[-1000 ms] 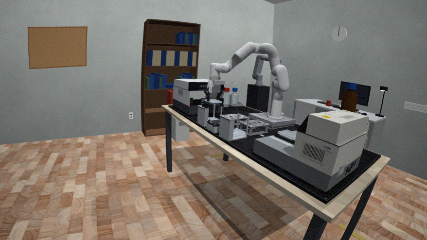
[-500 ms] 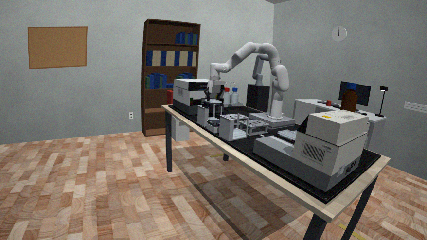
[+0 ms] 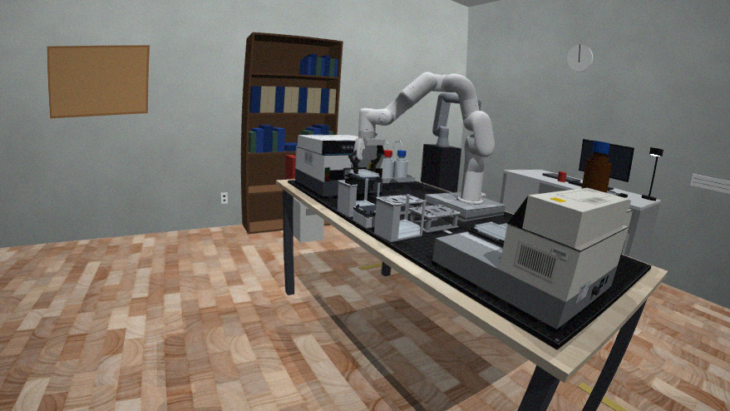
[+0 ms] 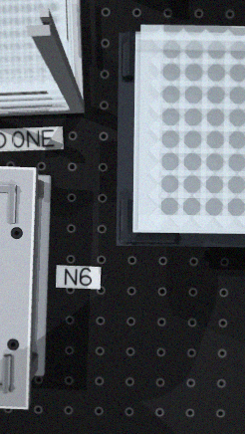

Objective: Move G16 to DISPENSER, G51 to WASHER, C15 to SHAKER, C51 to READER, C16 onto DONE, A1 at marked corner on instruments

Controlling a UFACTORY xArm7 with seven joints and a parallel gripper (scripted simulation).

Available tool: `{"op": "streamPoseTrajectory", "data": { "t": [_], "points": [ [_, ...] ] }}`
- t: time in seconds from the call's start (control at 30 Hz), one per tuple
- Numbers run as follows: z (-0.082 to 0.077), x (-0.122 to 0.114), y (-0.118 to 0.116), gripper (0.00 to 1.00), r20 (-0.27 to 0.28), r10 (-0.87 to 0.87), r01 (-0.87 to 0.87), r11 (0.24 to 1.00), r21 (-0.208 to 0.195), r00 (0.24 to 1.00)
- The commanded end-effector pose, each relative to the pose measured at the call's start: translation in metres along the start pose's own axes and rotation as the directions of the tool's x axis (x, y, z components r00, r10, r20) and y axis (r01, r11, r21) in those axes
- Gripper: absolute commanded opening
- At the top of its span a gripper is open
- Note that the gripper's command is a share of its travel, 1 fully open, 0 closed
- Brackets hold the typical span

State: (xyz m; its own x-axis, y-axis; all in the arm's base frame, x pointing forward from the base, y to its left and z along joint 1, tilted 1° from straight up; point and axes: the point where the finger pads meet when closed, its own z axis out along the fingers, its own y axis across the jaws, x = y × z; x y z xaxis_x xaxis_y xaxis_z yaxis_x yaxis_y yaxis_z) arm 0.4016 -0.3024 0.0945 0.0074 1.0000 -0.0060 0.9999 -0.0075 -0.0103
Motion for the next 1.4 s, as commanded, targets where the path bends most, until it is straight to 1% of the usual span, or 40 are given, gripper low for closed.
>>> {"op": "streamPoseTrajectory", "data": {
  "t": [0.0,0.77,1.17,1.2,1.37],
  "points": [
    [-0.0007,-0.0011,0.0014,0.00,0.003,0.000,0.000,1.000,-0.005,1.000],
    [0.0063,-0.0011,0.0015,0.00,0.003,0.000,0.000,1.000,-0.005,1.000],
    [0.0063,-0.0011,0.0015,0.00,0.003,0.000,0.000,1.000,-0.005,1.000],
    [0.0063,-0.0011,0.0015,1.00,0.003,0.000,0.000,1.000,-0.005,1.000],
    [0.0063,-0.0011,0.0015,1.00,0.003,0.000,0.000,1.000,-0.005,1.000]
  ]
}}
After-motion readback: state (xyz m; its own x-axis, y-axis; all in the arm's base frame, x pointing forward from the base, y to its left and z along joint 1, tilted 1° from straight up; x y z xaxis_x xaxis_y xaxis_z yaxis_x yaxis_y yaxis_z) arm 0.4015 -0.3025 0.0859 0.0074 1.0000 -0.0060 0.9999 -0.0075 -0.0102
